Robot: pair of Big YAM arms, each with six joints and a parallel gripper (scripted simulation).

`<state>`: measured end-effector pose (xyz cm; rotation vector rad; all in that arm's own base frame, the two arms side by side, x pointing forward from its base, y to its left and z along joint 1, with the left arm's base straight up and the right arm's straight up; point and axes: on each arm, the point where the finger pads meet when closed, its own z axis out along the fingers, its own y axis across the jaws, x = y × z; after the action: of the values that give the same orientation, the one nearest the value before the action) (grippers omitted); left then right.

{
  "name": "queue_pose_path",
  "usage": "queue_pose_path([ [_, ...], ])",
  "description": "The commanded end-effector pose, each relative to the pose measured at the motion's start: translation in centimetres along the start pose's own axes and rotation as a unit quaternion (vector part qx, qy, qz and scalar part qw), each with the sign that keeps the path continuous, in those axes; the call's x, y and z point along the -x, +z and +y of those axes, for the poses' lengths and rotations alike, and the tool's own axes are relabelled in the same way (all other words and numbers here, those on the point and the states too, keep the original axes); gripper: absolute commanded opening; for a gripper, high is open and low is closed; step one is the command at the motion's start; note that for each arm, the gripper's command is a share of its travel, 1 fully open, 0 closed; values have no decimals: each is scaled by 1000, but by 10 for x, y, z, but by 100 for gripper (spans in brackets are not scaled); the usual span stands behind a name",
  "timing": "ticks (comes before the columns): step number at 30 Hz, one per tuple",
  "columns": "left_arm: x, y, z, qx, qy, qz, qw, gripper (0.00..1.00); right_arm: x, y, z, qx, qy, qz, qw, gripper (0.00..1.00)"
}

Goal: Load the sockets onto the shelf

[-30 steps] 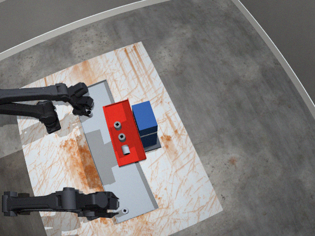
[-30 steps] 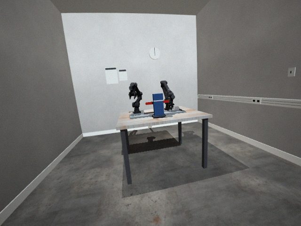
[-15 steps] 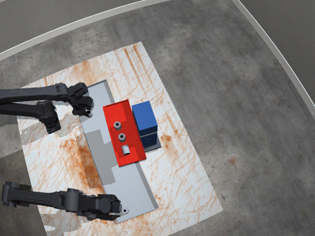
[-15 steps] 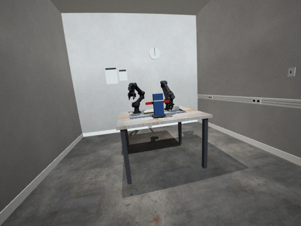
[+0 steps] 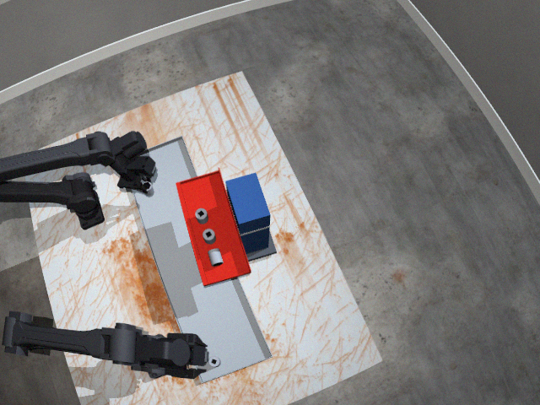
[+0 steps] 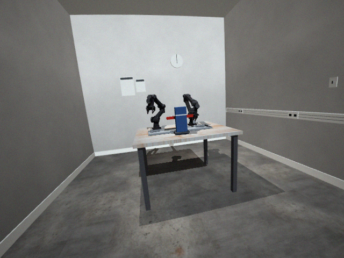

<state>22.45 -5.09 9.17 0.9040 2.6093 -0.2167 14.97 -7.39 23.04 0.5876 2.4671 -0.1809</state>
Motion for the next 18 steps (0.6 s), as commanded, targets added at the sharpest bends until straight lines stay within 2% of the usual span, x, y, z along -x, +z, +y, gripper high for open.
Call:
queue_pose_path([
  [1,45,-59,8,23,11,-35,999,26,10,-8,1,2,-6,-16,1000,65],
  [7,69,-107,4,21,10,-35,999,26,10,-8,1,2,-6,-16,1000,65],
  [9,69,-107,4,21,10,-35,999,26,10,-8,1,2,-6,-16,1000,65],
  [18,112,-160,-3,17,8,-30,999,26,10,-8,1,2,-6,-16,1000,65],
])
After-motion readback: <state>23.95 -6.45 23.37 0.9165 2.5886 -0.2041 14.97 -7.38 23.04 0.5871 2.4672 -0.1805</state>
